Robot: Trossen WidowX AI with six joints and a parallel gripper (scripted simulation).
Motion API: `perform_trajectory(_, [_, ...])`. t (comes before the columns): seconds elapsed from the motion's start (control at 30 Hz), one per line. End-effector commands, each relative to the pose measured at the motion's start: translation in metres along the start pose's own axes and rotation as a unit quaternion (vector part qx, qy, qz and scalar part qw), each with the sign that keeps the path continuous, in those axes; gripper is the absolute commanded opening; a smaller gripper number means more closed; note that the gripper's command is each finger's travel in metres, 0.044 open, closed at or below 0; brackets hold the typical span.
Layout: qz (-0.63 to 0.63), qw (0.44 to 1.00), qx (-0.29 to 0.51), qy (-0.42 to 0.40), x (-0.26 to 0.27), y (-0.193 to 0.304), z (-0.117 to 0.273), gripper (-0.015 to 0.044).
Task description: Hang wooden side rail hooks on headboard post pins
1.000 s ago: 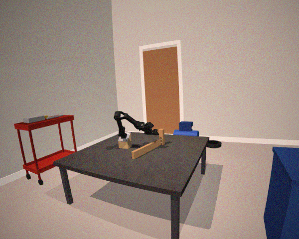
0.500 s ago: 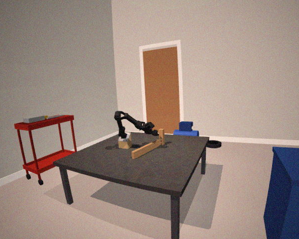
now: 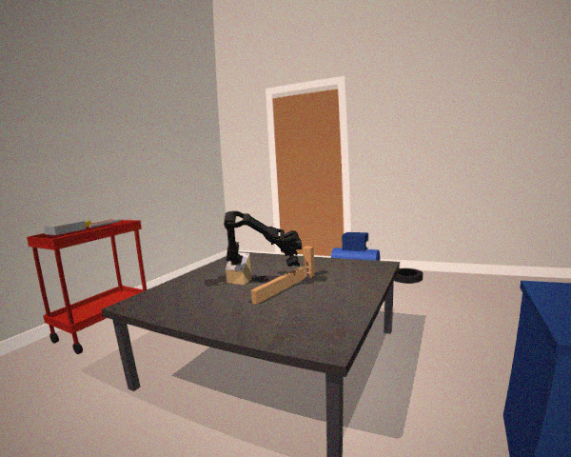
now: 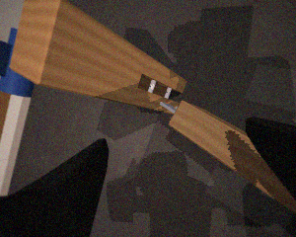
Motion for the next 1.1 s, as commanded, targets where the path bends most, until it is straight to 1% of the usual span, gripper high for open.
perform_trajectory(0.0, [-0.090,0.995,0.026,0.020,0.000,0.000,-0.002,0.0440])
perform_trajectory(0.23, [-0.257,0.962,0.061,0.068,0.000,0.000,-0.002,0.0440])
perform_trajectory(0.5, [-0.430,0.889,0.075,0.138,-0.001,-0.001,0.001,0.0440])
perform_trajectory(0.77, [-0.578,0.786,0.056,0.214,-0.002,-0.002,0.007,0.0440])
perform_trajectory(1.07, [-0.708,0.644,-0.005,0.290,-0.003,-0.006,0.016,0.0440])
Point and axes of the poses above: the point midway between the two fingers, 35 mm back from their tips, its own z axis back along the fingers, its own x axis across the jaws, y = z × x, the point moved 1 cm from there along z, back along the fingers, and after that the axes turned 4 degrees about -z, right-handed, at the moved point
